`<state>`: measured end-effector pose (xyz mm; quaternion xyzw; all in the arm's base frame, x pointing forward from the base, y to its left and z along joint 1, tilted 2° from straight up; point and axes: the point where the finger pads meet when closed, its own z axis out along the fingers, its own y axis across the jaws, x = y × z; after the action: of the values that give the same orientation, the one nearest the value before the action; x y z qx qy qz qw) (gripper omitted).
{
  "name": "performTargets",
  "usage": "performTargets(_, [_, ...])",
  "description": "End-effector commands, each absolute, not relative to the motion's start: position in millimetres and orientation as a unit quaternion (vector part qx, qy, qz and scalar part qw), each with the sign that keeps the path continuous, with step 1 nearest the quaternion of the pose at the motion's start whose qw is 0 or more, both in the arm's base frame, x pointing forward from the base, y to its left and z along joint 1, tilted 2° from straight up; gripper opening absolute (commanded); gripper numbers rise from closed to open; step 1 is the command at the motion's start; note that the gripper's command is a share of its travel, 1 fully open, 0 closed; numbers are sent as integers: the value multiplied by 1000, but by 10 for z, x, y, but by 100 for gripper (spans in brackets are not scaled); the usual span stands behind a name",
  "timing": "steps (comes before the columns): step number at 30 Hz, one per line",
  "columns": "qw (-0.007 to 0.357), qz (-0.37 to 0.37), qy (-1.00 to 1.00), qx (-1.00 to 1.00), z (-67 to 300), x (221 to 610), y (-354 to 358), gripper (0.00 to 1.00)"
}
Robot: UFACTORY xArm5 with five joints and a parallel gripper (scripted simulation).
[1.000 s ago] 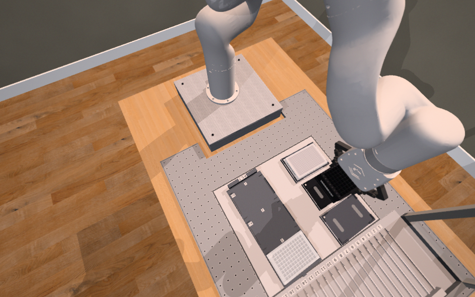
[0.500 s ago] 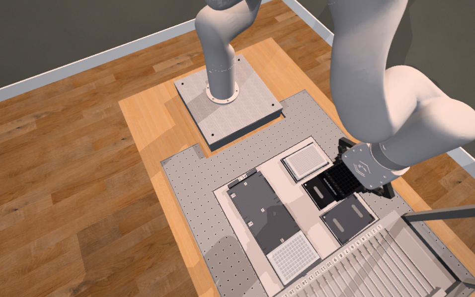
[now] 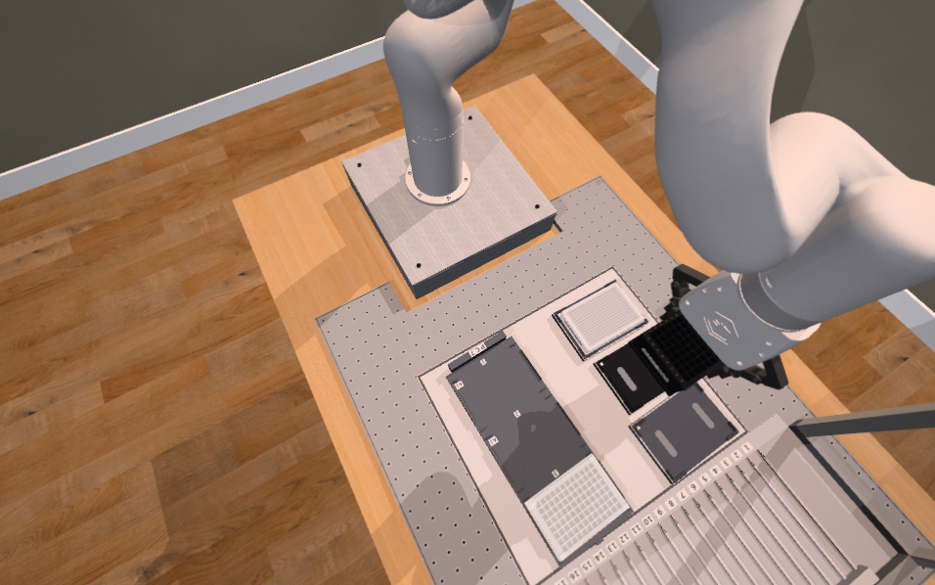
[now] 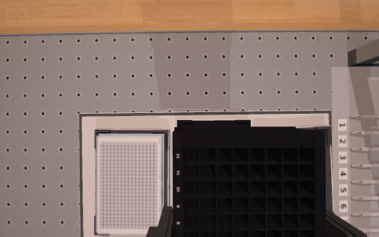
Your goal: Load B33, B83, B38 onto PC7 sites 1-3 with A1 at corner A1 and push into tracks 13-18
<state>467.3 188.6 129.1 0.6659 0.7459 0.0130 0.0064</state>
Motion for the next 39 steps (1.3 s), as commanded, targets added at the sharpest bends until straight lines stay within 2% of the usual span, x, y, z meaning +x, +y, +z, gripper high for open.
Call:
performTargets(1, [8,15,746,666,1312,4685,1891,0])
performTargets(39, [9,14,760,650,1295,4922,254,0])
